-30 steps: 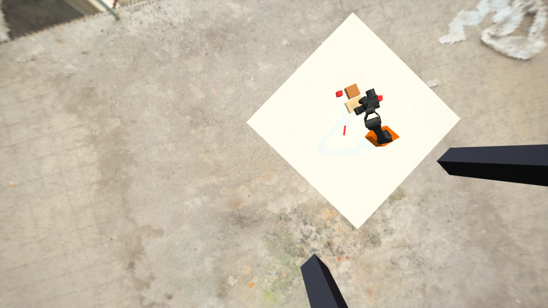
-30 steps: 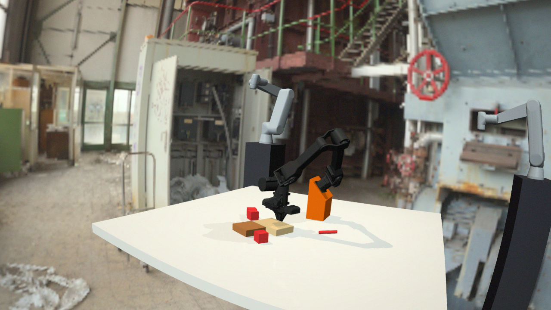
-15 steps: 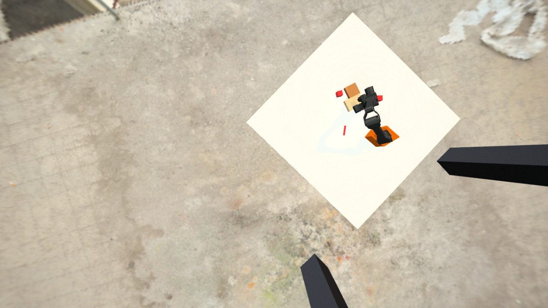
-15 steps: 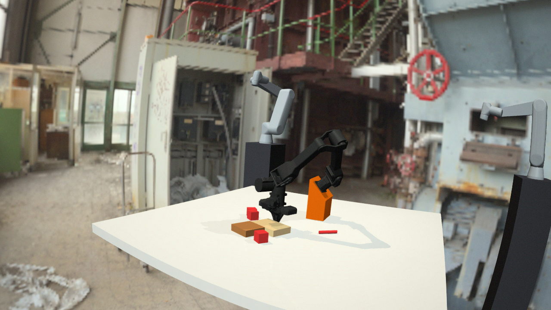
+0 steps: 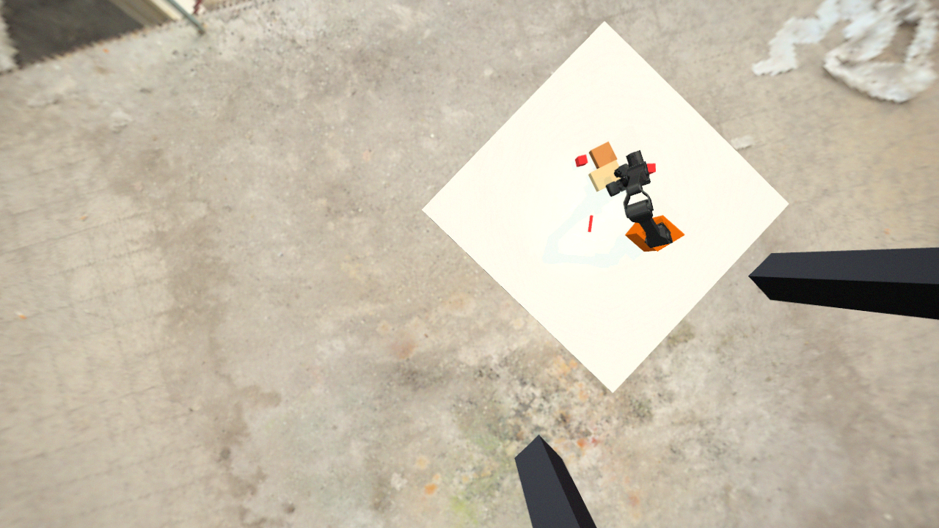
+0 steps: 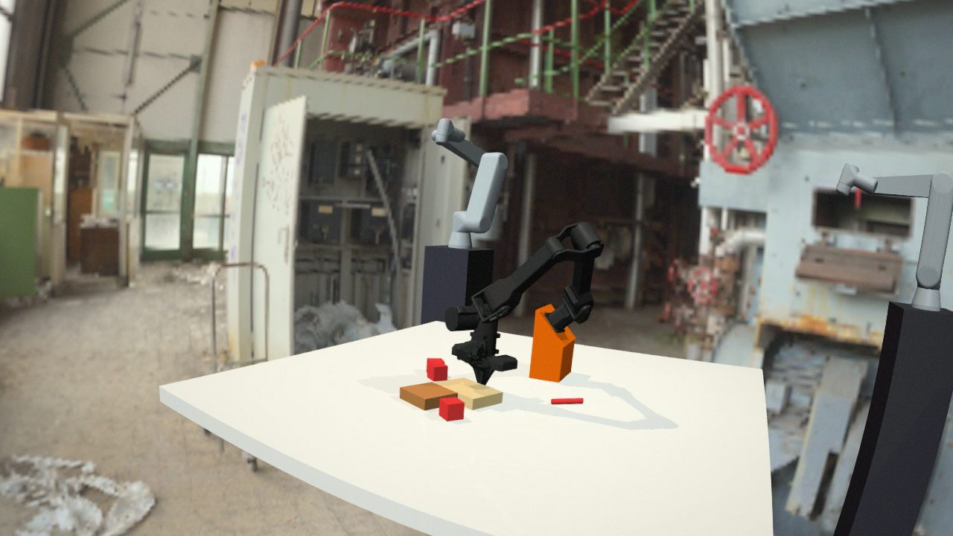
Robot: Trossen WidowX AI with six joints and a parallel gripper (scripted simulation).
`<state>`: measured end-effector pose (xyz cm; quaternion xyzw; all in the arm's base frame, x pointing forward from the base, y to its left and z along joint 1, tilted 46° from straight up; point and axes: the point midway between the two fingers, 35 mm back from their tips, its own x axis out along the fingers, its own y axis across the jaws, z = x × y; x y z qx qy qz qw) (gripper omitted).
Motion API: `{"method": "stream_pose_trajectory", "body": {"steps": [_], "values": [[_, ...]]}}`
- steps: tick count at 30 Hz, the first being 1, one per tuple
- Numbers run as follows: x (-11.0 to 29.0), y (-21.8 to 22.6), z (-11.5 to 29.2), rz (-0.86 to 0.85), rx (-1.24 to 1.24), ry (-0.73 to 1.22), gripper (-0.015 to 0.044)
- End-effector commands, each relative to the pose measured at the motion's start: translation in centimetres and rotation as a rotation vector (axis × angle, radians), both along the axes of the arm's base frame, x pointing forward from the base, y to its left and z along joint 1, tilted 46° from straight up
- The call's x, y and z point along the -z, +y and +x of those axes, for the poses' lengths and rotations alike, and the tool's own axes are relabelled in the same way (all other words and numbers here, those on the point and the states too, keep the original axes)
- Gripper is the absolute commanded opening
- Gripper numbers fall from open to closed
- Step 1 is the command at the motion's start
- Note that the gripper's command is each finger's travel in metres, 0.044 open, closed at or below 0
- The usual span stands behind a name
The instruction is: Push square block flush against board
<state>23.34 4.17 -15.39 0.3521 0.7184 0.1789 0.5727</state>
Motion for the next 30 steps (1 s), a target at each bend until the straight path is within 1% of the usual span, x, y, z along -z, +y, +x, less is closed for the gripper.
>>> {"method": "stream_pose_trajectory", "body": {"steps": [1, 18, 20, 24, 30], "values": [[-0.2, 0.1, -0.6, 0.001, -0.003, -0.003, 0.0], [-0.9, 0.5, -3.2, 0.001, -0.003, -0.001, 0.0], [-1.4, -0.2, -2.6, 0.002, 0.002, 0.0, 0.0], [-4.5, -3.4, -2.2, -0.001, -0.003, -0.002, 0.0], [-4.4, -3.3, -1.6, -0.002, -0.005, -0.031, 0.0]]}}
